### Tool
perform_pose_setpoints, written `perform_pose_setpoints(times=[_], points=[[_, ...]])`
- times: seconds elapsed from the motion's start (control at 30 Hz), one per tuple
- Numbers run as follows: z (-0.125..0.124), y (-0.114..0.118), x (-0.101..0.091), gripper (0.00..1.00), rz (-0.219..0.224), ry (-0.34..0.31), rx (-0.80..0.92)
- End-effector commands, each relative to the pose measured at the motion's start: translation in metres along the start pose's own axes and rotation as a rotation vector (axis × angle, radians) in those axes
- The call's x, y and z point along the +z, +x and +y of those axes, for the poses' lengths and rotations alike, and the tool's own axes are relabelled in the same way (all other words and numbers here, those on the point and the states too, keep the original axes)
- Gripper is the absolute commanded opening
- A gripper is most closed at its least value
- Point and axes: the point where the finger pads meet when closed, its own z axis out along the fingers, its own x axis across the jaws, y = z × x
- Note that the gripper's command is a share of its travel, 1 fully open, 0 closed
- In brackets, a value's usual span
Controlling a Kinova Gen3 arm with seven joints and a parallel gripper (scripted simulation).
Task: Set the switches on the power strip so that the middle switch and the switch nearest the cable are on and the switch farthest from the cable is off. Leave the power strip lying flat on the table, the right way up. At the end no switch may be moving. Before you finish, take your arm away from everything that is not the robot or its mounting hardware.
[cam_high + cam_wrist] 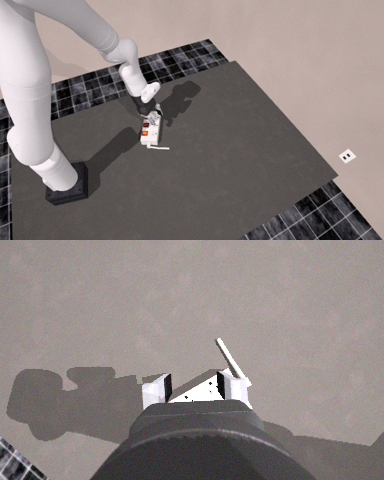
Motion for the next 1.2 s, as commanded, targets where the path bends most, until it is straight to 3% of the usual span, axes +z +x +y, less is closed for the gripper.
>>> perform_pose_setpoints(times=[0.0, 0.33, 0.37, 0.6, 0.63, 1.17], points=[[0.011, -0.002, 0.007, 1.00, 0.009, -0.017, -0.004], [0.011, -0.002, 0.007, 1.00, 0.009, -0.017, -0.004], [0.023, -0.003, 0.013, 1.00, 0.019, -0.037, -0.002], [0.023, -0.003, 0.013, 1.00, 0.019, -0.037, -0.002], [0.034, -0.004, 0.019, 1.00, 0.028, -0.054, 0.001], [0.045, -0.005, 0.024, 1.00, 0.036, -0.071, 0.004]])
